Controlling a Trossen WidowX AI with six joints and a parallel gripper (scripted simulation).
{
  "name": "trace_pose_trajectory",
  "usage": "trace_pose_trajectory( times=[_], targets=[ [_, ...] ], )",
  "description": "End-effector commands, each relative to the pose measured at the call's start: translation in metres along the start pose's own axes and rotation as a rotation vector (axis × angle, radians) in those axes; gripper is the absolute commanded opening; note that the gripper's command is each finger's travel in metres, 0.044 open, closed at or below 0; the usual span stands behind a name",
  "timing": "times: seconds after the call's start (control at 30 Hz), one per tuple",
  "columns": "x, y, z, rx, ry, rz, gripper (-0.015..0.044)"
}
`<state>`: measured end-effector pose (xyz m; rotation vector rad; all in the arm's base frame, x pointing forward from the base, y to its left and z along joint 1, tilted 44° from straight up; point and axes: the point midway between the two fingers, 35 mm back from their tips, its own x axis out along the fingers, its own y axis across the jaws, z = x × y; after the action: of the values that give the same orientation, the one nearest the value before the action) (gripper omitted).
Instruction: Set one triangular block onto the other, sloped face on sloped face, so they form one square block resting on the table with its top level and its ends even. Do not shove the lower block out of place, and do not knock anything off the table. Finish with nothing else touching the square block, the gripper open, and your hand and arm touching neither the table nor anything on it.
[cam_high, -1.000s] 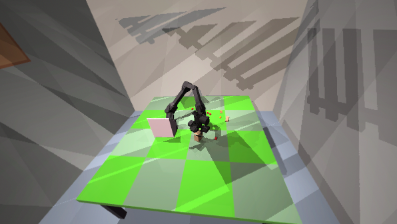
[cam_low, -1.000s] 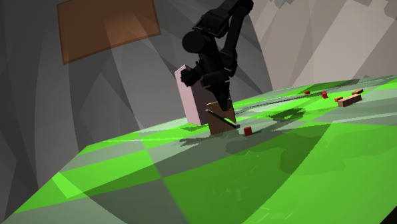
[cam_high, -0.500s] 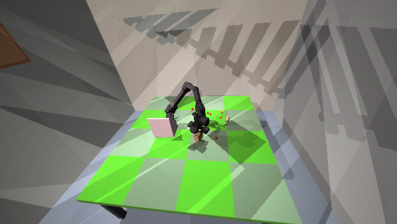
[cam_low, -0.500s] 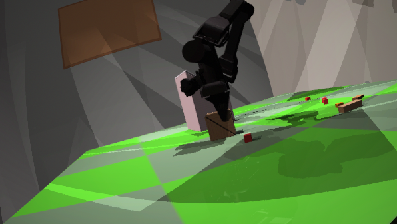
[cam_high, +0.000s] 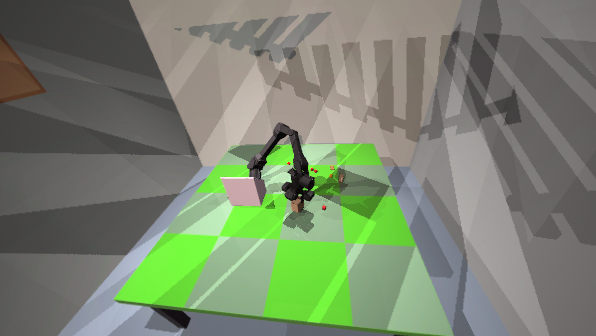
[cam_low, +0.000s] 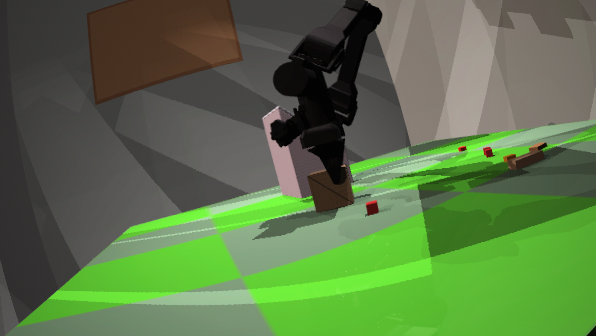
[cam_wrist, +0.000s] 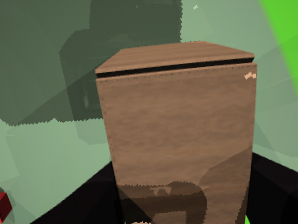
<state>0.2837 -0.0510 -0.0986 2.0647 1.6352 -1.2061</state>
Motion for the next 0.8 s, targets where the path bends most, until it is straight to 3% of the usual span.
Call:
trace_pose_trajectory(
  times=[0.0,0.73,0.77],
  targets=[
    [0.0004,0.0002,-0.0001,0.004,0.003,0.001,0.0],
    [0.0018,0.0002,0.0006,0.006,0.006,0.0,0.0],
    [0.0015,0.0,0.0006,0.002,0.002,0.0,0.0026]
  ],
)
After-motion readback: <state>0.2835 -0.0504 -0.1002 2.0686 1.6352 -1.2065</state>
